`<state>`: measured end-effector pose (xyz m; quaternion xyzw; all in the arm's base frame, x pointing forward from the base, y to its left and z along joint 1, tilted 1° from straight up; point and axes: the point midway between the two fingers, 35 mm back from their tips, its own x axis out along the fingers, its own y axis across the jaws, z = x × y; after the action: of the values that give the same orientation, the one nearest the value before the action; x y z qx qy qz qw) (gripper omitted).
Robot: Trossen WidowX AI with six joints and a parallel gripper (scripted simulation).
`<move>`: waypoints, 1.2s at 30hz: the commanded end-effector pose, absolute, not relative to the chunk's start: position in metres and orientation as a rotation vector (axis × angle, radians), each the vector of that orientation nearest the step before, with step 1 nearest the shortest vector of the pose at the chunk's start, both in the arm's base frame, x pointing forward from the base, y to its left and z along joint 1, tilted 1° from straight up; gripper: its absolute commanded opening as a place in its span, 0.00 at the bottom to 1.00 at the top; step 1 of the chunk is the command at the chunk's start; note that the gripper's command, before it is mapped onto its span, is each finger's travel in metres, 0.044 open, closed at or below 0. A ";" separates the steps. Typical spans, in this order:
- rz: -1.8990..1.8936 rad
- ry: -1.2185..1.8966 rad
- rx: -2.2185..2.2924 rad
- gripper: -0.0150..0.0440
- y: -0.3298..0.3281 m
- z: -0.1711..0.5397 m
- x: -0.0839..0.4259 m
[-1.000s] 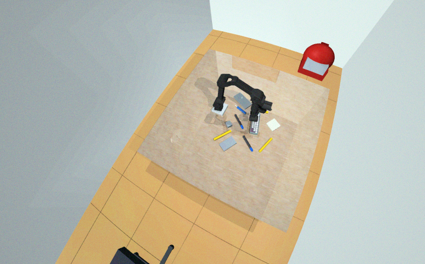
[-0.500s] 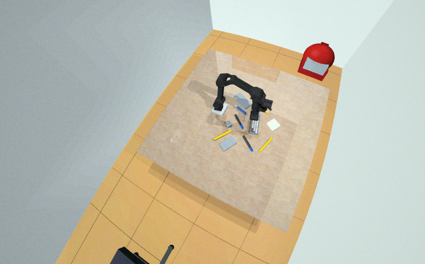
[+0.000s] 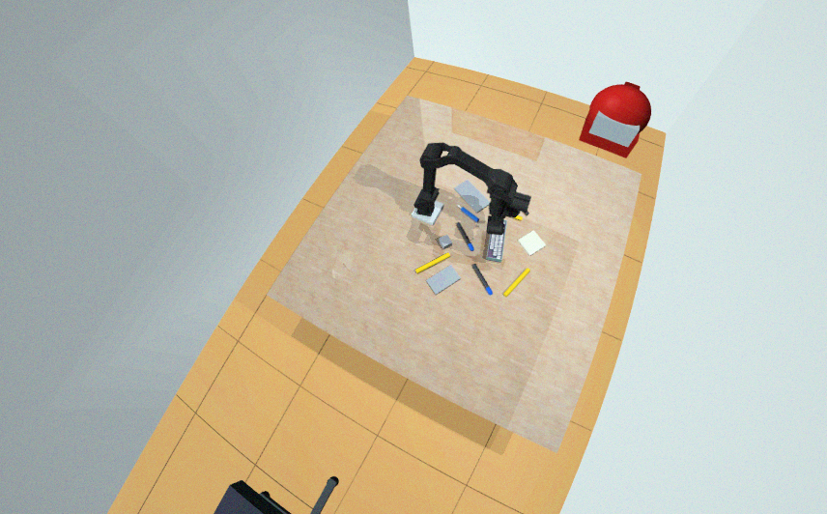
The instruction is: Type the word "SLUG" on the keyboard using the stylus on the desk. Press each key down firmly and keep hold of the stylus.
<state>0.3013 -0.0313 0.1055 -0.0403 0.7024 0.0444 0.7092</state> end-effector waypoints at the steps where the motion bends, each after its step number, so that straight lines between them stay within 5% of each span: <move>1: 0.286 1.582 -0.228 0.51 -0.025 0.100 0.292; 10: 1.144 1.437 -0.787 0.51 -0.002 0.083 0.256; 19: 1.943 0.896 -1.181 0.51 0.019 0.074 0.218; 28: 2.335 0.336 -1.344 0.51 0.030 0.072 0.195; 36: 2.344 0.318 -1.347 0.51 0.032 0.072 0.193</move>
<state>0.2078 0.0222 0.0728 -0.4809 0.2399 0.7979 0.2730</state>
